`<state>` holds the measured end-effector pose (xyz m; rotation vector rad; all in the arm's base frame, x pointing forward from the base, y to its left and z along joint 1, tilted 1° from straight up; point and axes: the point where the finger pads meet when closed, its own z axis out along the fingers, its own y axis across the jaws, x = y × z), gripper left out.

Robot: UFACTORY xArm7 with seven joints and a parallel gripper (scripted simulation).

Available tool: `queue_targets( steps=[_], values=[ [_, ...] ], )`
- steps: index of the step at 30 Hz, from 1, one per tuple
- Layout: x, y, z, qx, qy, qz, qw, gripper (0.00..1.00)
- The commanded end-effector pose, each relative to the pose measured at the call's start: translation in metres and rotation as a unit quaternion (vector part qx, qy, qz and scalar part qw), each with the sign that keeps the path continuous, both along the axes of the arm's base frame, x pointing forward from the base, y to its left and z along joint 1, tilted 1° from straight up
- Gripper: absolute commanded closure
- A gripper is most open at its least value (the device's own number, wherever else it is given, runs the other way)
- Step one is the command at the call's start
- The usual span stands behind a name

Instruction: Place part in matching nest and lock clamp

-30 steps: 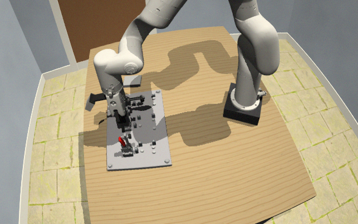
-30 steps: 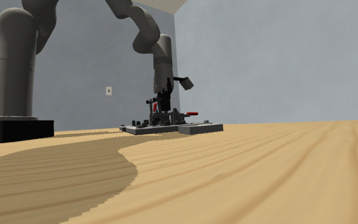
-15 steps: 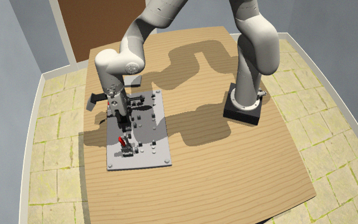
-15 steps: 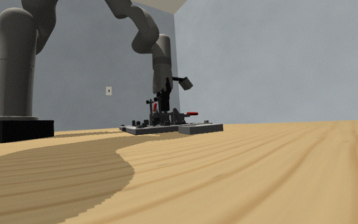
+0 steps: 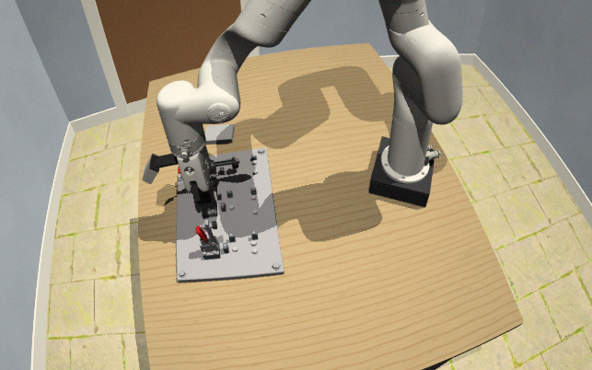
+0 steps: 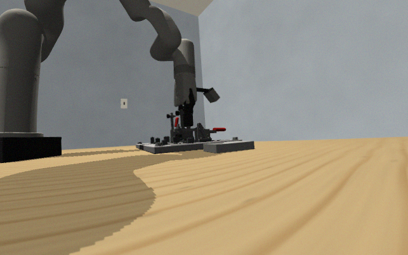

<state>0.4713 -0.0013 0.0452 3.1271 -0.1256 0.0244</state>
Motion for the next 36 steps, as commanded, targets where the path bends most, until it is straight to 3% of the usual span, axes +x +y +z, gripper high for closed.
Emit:
queue_targets(
  steps=[1, 28, 36],
  values=[
    [0.0017, 0.0001, 0.0018, 0.0, -0.002, 0.0, 1.0, 0.53],
    [0.0017, 0.0001, 0.002, 0.0, -0.002, 0.0, 1.0, 0.53],
    [0.0015, 0.0002, 0.0115, 0.0, -0.002, 0.0, 1.0, 0.53]
  ],
)
